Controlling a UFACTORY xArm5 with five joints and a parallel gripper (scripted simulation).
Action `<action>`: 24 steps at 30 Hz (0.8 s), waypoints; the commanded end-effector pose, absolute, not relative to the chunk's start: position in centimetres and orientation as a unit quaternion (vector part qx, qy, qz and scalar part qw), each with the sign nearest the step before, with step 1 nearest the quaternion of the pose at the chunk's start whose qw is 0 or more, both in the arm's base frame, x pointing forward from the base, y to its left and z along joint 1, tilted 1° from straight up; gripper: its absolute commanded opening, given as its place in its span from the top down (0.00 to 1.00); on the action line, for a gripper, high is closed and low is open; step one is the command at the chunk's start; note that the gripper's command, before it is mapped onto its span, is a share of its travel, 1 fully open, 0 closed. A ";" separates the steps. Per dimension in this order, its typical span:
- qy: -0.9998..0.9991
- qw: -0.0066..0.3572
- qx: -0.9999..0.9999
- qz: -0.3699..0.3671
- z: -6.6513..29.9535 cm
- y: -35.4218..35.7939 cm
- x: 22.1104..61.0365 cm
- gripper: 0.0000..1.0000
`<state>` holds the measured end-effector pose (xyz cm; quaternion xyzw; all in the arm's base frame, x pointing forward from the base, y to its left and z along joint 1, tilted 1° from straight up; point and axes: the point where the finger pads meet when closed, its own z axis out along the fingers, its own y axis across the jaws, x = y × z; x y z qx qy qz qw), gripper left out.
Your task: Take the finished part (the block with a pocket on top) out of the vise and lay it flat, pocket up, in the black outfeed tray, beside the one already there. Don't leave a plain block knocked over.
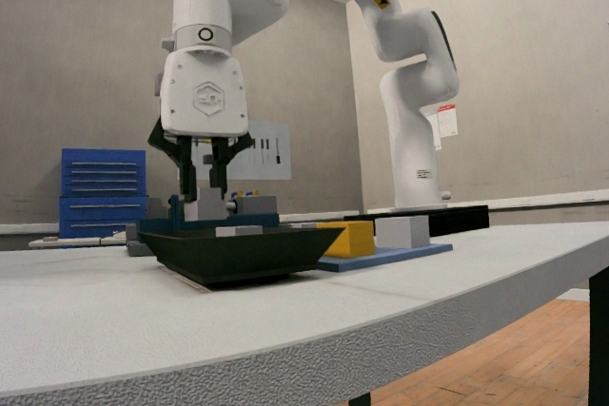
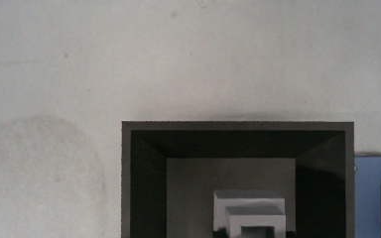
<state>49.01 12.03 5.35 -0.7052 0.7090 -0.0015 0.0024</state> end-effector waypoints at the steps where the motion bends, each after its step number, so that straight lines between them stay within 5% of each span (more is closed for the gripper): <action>1: 0.709 0.005 -0.705 -0.003 4.7 12.1 49.2 1.00; 24: 0.709 0.005 -0.705 -0.003 2.9 12.0 49.2 1.00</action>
